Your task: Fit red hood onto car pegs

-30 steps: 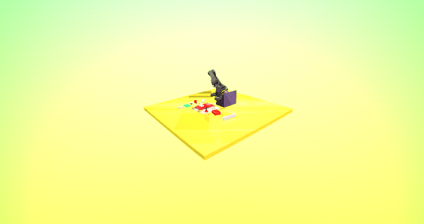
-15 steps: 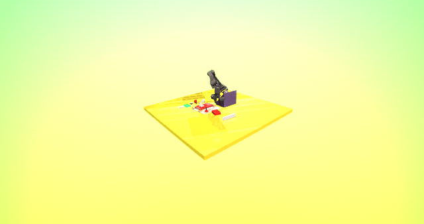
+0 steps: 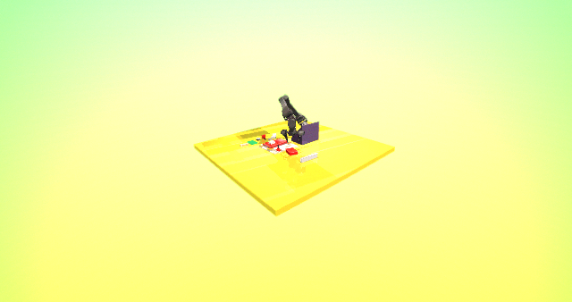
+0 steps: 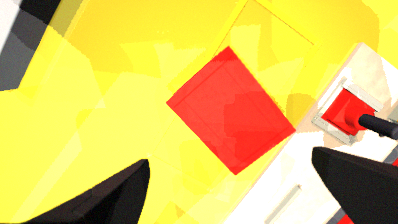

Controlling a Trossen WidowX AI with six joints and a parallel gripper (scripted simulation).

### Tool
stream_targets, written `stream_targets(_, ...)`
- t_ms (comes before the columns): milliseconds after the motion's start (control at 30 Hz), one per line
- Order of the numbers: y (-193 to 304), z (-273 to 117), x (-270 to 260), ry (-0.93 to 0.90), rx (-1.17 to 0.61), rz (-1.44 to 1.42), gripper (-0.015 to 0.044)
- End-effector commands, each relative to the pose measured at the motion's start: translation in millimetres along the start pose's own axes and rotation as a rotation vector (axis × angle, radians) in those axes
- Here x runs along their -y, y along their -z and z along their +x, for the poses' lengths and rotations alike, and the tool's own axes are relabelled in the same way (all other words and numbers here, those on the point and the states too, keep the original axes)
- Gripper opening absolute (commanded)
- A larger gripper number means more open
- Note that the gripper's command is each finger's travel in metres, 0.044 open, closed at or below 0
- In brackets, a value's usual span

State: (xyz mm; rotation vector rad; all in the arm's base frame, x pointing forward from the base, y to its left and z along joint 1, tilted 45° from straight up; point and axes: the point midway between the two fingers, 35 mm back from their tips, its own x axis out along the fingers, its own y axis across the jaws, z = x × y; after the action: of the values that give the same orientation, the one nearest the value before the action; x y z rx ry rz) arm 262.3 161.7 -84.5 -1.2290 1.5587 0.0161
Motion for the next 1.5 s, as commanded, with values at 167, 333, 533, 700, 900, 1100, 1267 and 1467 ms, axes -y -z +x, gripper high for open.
stream_targets(167, -1.7, 11.5, 9.7, 0.011, -0.007, -0.653, 0.044)
stream_targets(333, -1.9, 11.5, 10.0, 0.011, -0.007, -0.653, 0.044)
stream_targets(533, -1.9, 11.5, 10.0, 0.011, -0.007, -0.653, 0.044)
stream_targets(700, -4.6, 11.8, 12.8, 0.011, -0.007, -0.653, 0.044)
stream_targets(900, -4.8, 14.9, 12.8, 0.011, -0.007, -0.653, 0.044)
stream_targets(1100, -4.9, 18.7, 12.9, 0.011, -0.007, -0.653, 0.044)
stream_targets(1267, -5.0, 21.8, 13.0, 0.011, -0.007, -0.653, 0.044)
stream_targets(1467, -5.0, 25.7, 13.0, 0.011, -0.007, -0.653, 0.044)
